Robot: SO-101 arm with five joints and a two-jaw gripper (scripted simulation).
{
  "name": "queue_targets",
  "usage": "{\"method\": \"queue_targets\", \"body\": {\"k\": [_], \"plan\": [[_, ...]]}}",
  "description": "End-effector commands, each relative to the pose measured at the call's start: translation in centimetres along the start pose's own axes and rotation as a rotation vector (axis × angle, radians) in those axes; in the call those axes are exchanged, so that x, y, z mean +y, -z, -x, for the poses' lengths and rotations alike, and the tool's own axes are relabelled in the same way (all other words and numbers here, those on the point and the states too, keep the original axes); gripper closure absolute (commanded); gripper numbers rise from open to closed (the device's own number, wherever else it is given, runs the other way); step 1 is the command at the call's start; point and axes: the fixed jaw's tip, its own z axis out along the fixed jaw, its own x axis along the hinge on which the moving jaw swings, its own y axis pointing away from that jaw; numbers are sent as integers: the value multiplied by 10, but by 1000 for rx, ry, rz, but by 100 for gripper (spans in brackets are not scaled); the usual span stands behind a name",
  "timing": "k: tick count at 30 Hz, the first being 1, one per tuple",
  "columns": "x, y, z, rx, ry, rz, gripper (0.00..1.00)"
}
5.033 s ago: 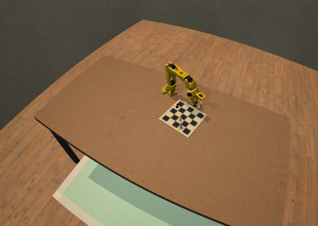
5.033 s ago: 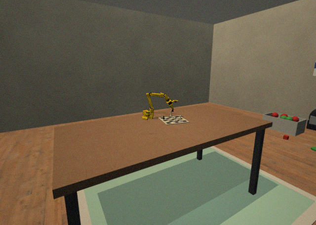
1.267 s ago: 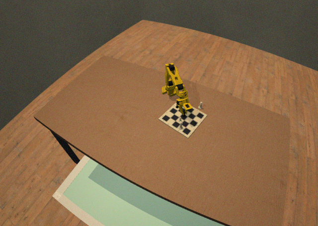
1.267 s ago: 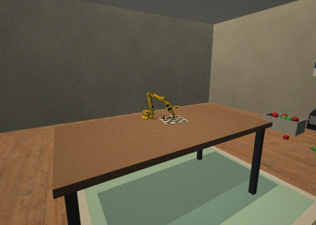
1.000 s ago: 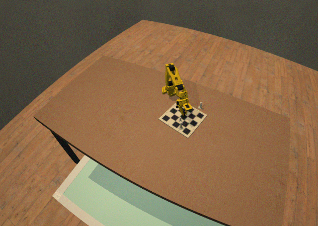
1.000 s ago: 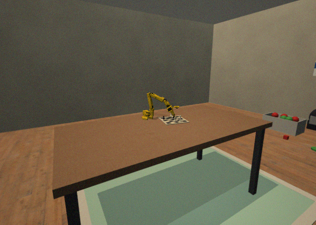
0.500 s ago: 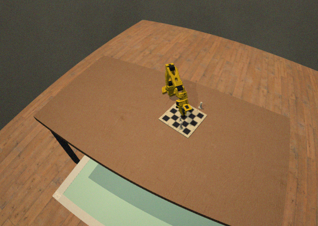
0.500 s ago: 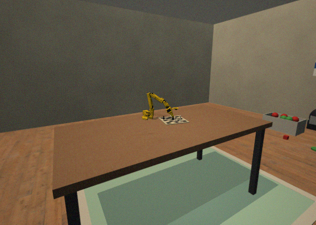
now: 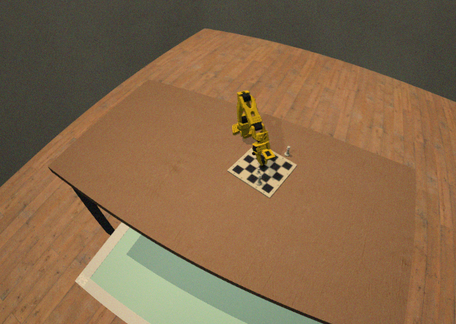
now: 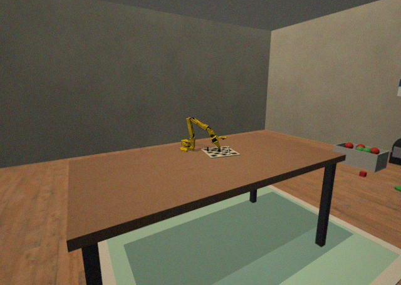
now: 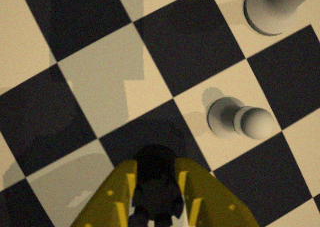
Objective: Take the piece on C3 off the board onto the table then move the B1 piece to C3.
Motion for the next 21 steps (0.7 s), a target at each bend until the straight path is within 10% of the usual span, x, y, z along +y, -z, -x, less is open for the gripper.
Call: {"method": "queue_targets", "body": {"k": [1,21], "plan": [[3,3,3,-9,15,6,100],[3,6,11,-10,14,6,100]]}}
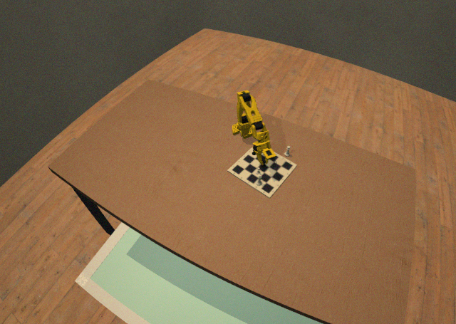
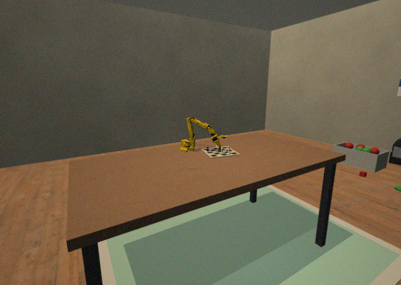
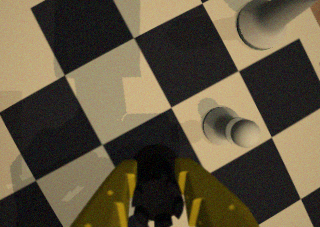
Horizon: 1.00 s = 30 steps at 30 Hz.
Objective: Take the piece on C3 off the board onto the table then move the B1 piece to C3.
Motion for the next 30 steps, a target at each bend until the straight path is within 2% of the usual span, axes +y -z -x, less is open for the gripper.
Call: {"method": "queue_targets", "body": {"k": [1,30], "plan": [[3,1,3,-8,14,6,100],[3,-8,-4,-8,14,6,100]]}}
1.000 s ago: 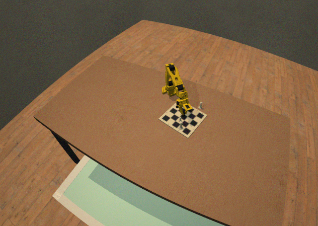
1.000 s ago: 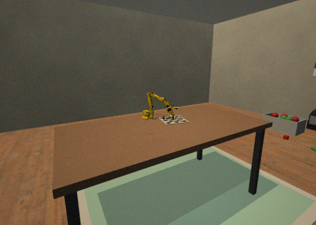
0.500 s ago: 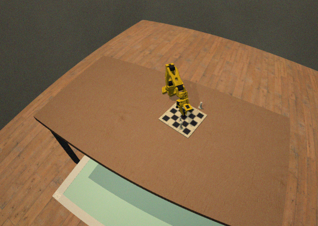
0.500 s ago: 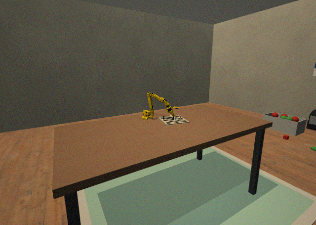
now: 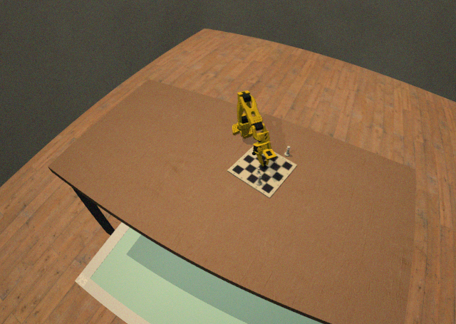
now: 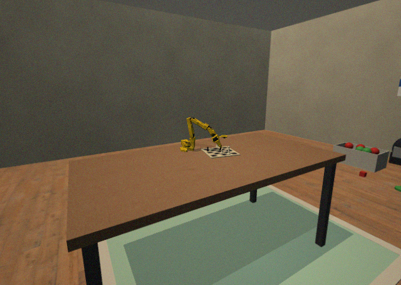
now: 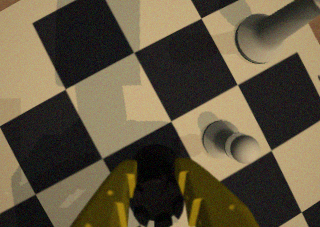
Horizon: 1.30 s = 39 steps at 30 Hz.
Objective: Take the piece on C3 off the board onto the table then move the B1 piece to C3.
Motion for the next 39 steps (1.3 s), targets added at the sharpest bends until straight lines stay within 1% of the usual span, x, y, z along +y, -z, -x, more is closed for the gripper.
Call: {"method": "queue_targets", "body": {"k": [1,5,20,39], "plan": [[3,-6,-11,27,14,6,100],[3,-8,-16,27,14,6,100],[3,-8,-18,27,14,6,100],[2,-7,-17,27,14,6,100]]}}
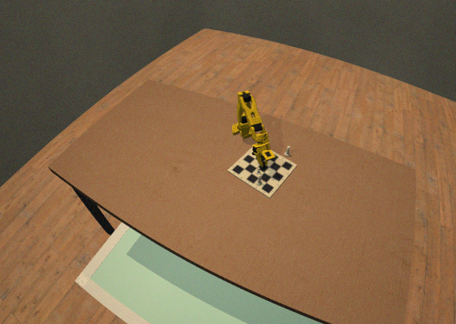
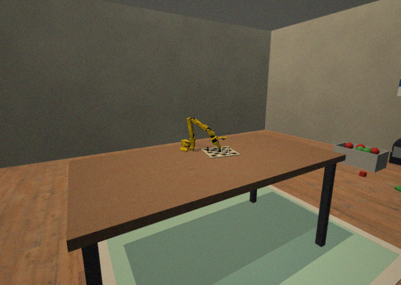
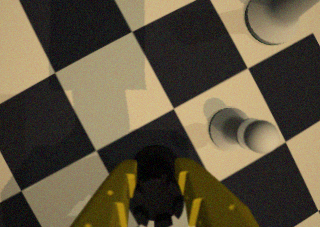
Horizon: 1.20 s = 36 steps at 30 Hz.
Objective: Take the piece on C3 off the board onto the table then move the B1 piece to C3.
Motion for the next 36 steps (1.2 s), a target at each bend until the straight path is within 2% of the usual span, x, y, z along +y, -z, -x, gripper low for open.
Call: {"method": "queue_targets", "body": {"k": [1,9,22,36], "plan": [[2,-1,-6,25,14,6,100],[2,-1,-6,25,14,6,99],[2,-1,-6,25,14,6,89],[4,-1,-6,25,14,10,88]]}}
